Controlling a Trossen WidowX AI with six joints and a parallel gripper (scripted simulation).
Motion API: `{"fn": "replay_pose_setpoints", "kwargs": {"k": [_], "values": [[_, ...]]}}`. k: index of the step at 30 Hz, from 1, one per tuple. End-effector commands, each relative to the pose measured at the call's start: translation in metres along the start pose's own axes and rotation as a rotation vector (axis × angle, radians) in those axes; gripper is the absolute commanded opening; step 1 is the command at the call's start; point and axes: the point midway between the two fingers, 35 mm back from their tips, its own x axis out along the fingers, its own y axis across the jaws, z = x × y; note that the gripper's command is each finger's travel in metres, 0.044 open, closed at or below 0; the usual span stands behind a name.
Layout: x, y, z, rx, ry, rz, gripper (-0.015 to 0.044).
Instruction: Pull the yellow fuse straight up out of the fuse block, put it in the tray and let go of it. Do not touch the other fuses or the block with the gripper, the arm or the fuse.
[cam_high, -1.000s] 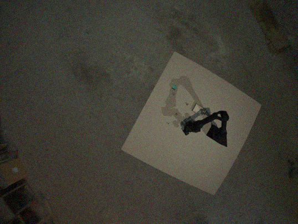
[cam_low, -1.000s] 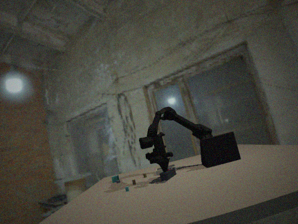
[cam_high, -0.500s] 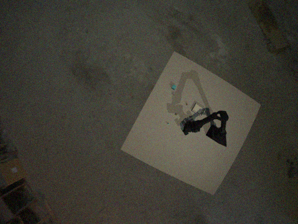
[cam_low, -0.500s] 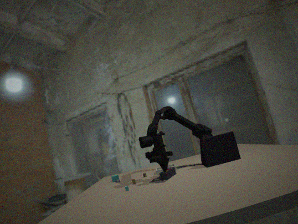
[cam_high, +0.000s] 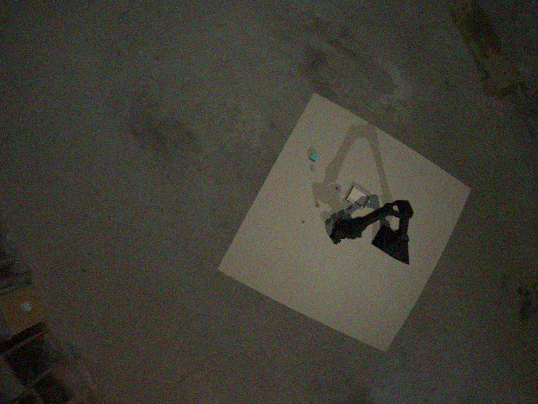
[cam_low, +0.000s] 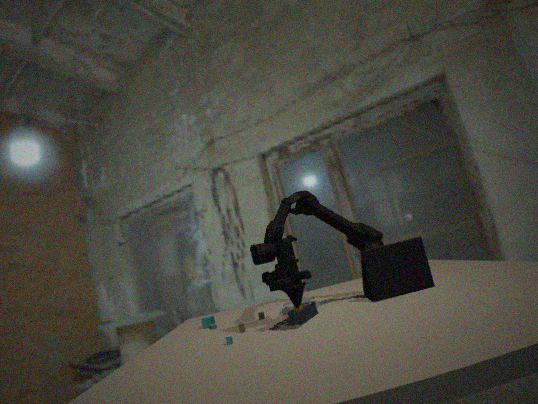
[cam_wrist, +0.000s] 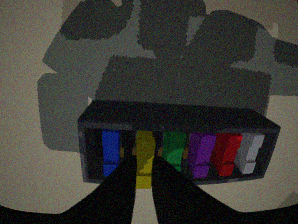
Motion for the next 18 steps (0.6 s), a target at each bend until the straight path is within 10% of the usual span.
{"fn": "replay_pose_setpoints", "kwargs": {"k": [1,18], "values": [[-0.0033,0.0009,0.0004,0.003,-0.001,0.003,0.0000],[-0.0116,0.0010,0.0003,0.002,-0.001,0.003,0.0000]]}}
